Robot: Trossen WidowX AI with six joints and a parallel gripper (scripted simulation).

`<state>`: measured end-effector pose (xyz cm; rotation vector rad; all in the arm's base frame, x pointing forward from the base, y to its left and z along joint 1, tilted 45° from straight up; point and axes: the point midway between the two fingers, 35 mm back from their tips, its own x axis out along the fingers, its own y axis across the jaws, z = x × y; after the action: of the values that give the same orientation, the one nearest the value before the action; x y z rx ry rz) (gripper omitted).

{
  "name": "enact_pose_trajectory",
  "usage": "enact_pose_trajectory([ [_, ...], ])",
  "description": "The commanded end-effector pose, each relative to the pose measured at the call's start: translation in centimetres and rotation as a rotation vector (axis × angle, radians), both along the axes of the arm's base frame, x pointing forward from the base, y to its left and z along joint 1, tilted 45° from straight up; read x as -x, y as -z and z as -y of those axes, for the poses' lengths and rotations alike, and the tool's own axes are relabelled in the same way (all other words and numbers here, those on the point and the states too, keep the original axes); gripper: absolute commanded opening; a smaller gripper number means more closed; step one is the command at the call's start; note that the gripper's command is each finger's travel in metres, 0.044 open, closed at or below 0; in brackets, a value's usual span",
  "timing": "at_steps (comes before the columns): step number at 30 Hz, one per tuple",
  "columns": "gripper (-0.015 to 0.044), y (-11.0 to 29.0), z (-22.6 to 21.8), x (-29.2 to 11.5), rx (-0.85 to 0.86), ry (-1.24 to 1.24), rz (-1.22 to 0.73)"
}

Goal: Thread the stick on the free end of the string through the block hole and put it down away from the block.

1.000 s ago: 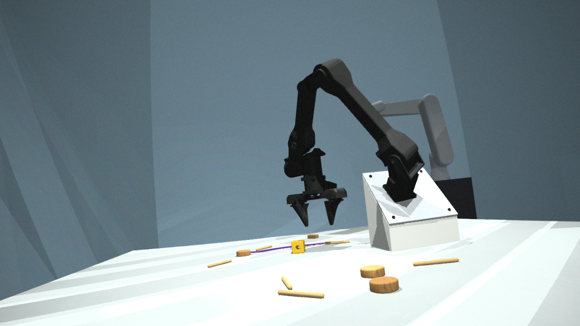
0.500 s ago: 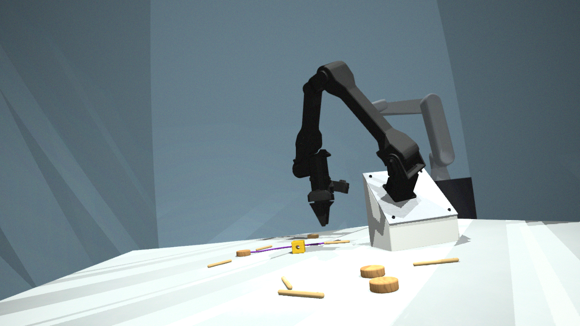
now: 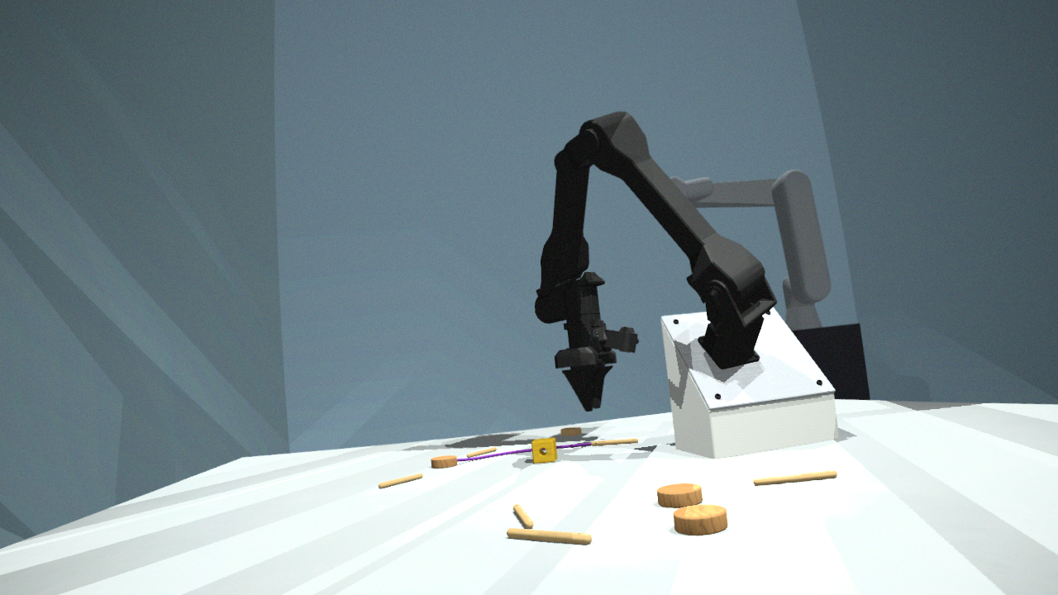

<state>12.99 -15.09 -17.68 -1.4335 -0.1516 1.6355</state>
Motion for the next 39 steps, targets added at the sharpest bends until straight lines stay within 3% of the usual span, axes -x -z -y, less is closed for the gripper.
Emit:
enact_pose_trajectory([
  [1,0.0177,0.1,0.2,0.0,0.007,0.002,-0.004],
  [3,0.0125,0.1,0.2,0.0,0.007,0.002,-0.004],
  [39,0.0124,3.2,-2.6,-0.6,0.006,0.002,-0.003],
])
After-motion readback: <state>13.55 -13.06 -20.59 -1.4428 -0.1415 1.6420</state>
